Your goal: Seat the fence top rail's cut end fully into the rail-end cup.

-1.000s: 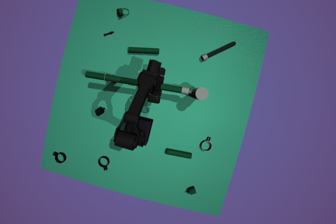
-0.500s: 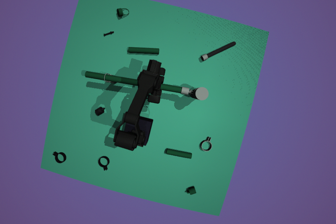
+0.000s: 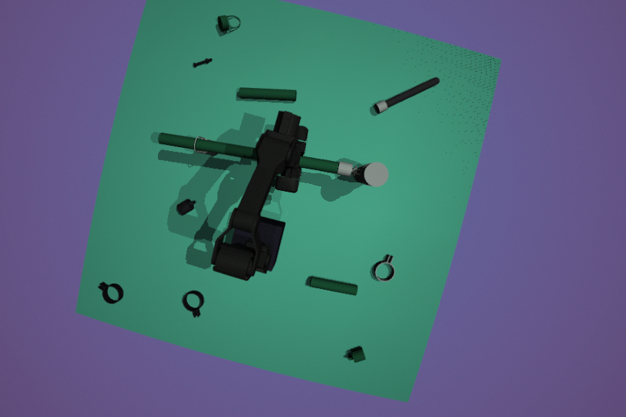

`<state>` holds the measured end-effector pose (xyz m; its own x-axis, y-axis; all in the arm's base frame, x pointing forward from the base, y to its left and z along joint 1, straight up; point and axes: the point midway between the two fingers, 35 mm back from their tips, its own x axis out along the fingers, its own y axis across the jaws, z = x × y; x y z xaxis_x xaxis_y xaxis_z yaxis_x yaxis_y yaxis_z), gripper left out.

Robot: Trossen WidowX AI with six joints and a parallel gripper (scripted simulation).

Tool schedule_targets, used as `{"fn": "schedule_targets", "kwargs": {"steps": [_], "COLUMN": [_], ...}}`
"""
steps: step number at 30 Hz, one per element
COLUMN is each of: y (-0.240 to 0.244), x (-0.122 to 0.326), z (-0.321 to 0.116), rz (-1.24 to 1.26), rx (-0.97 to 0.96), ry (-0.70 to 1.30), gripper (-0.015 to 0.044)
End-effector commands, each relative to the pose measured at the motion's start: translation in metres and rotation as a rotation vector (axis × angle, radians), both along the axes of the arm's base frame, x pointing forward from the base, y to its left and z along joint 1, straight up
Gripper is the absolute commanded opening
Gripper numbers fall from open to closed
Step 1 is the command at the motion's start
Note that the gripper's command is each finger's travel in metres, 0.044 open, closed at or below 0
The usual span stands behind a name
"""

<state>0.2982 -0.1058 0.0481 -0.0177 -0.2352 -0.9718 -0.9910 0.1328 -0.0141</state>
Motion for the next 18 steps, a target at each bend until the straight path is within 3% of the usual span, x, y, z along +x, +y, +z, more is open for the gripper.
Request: {"fn": "schedule_targets", "kwargs": {"steps": [1,18], "y": [-0.0028,-0.0043], "x": [-0.0026,-0.0037], "z": [0.0031,0.0043], "rz": [-0.005,-0.005], "rx": [-0.011,-0.011], "ry": [0.004,0.005], "gripper": [0.0,0.0]}}
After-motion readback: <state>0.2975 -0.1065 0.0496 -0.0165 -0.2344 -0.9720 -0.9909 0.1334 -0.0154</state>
